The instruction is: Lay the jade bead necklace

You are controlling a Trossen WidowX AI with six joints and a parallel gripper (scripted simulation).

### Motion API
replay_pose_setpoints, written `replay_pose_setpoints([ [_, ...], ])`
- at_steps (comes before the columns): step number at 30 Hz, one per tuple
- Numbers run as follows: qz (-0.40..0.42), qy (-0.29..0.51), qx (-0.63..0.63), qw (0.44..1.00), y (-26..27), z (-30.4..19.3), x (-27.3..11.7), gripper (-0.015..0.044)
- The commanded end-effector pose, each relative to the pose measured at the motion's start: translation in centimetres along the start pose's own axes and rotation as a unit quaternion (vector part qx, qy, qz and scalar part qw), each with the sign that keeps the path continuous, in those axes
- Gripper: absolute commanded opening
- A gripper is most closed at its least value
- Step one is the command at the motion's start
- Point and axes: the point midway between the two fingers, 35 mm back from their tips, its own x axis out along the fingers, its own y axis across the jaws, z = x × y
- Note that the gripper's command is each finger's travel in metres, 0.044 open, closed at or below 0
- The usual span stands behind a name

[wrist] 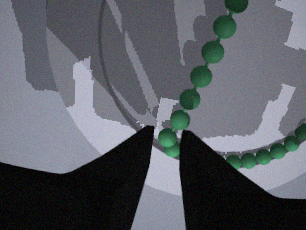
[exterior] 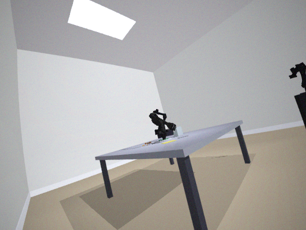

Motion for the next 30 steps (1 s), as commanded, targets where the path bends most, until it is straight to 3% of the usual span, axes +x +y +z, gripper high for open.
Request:
replay_pose_setpoints([
  [1, 0.001, 0.0, 0.0, 1.0, 0.02, -0.02, -0.08, 0.0],
  [30, 0.002, -0.001, -0.003, 1.0, -0.02, -0.06, -0.45, 0.0],
])
